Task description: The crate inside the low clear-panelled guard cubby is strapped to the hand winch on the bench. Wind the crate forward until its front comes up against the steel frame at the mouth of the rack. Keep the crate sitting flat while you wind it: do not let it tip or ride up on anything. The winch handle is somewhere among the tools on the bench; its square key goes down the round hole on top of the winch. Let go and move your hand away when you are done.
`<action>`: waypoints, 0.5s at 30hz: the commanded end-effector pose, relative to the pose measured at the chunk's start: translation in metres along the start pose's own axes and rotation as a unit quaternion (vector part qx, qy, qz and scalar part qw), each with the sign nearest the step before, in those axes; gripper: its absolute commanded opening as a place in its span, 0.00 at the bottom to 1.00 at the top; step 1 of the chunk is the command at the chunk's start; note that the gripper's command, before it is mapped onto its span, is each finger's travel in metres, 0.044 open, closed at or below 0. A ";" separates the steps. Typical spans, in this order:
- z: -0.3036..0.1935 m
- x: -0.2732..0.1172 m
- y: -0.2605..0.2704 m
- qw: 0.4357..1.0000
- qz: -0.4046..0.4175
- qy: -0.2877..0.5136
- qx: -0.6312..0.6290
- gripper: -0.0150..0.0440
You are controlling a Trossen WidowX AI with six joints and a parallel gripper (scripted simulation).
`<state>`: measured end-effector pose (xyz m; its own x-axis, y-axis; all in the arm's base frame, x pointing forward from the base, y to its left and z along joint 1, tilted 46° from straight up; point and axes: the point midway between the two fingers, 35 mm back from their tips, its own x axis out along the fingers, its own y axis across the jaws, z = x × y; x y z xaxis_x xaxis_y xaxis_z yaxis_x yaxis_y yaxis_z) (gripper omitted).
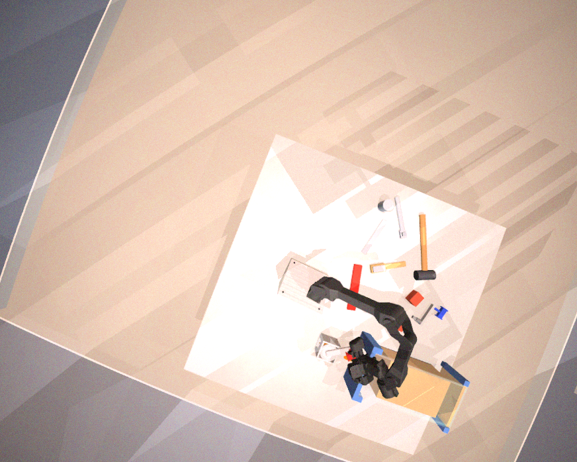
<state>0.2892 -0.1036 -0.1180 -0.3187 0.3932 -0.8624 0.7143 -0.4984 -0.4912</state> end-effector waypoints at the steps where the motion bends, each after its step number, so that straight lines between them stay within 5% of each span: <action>1: -0.001 0.003 -0.017 1.000 -0.021 0.004 0.003 0.25; 15: 0.002 0.004 -0.032 1.000 -0.021 0.004 0.003 0.25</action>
<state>0.2754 -0.0949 -0.1093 -0.3193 0.3984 -0.8599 0.7135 -0.4961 -0.4948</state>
